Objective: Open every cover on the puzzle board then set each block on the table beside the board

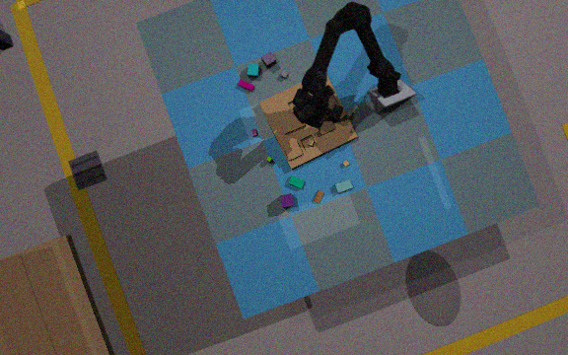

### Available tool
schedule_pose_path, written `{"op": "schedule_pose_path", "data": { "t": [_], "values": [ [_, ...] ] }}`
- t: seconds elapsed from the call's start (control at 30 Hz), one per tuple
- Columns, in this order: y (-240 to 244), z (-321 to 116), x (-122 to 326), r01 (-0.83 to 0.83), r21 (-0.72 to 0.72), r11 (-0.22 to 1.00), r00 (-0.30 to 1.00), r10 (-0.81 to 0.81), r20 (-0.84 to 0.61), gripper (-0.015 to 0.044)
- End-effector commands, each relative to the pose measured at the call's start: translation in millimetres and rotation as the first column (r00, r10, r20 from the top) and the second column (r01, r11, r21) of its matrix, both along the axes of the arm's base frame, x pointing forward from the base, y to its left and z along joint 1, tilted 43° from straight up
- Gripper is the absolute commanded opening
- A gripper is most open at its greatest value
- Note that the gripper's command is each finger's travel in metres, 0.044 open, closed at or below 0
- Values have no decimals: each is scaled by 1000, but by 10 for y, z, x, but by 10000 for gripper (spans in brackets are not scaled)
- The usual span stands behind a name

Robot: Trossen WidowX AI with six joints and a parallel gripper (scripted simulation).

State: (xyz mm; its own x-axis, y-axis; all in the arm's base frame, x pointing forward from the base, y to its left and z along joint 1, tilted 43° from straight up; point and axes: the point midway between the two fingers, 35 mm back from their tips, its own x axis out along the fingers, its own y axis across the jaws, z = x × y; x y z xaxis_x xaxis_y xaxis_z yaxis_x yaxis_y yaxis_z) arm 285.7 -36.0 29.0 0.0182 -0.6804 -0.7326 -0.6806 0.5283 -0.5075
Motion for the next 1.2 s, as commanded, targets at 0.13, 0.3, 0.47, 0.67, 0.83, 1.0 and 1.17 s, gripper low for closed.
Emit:
{"op": "schedule_pose_path", "data": {
  "t": [0.13,0.3,0.47,0.67,0.83,1.0,1.17],
  "values": [
    [46,58,-59,3,-2,1000,1000,-3,3,0],
    [165,167,-38,0,0,1000,1000,0,0,131],
    [353,379,-69,2,0,1000,1000,-2,2,144],
    [388,422,-81,3,0,1000,1000,-3,2,144],
    [314,339,-70,3,0,1000,1000,-3,2,144],
    [227,246,-63,3,0,1000,1000,-3,3,144],
    [167,184,-62,3,-1,1000,1000,-3,3,144]
  ]
}}
